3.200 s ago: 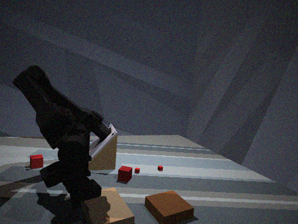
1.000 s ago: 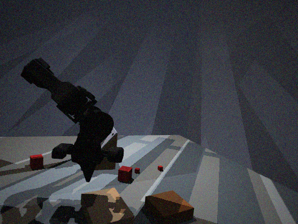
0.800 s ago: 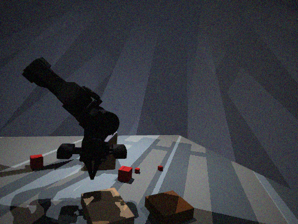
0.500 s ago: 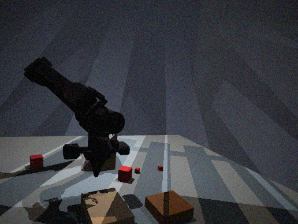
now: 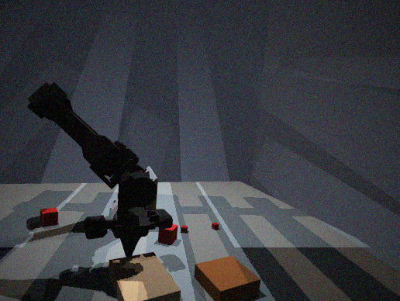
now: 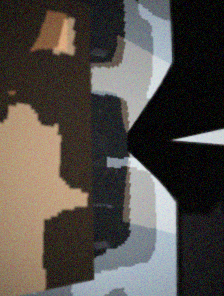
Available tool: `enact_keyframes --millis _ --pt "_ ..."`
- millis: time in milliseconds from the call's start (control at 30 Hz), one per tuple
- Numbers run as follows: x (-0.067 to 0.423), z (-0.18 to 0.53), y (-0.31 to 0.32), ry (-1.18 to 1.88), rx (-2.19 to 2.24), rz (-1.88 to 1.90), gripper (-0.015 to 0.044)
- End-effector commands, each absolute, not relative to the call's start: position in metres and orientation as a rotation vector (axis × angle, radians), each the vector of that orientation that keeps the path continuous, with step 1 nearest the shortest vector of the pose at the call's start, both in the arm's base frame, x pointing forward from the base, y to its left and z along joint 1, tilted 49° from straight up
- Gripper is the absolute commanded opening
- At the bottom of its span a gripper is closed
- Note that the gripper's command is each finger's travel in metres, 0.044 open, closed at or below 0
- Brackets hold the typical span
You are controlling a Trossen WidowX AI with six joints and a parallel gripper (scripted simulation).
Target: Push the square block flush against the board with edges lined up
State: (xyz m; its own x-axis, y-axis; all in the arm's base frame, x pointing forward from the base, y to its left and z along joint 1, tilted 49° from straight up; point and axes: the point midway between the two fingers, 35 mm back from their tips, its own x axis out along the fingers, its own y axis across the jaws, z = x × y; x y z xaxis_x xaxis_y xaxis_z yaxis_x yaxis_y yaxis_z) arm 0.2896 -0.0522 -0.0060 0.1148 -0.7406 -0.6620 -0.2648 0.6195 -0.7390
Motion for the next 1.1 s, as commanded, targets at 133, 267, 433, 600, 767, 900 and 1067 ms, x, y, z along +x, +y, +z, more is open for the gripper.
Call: enact_keyframes --millis 133,267,433,600,767,900,1067 --pt "0.293 -0.009 -0.054 1.460 -0.910 -0.429 0.0000" --pt "0.296 -0.009 -0.054 1.459 -0.910 -0.429 0.0000" --pt "0.300 -0.010 -0.053 1.459 -0.909 -0.429 0.0000" --pt "0.304 -0.010 -0.051 1.459 -0.909 -0.429 0.0000" --pt "0.308 -0.011 -0.050 1.459 -0.909 -0.428 0.0000" --pt "0.311 -0.011 -0.050 1.459 -0.909 -0.428 0.0000" --pt "0.315 -0.011 -0.048 1.459 -0.909 -0.428 0.0000"
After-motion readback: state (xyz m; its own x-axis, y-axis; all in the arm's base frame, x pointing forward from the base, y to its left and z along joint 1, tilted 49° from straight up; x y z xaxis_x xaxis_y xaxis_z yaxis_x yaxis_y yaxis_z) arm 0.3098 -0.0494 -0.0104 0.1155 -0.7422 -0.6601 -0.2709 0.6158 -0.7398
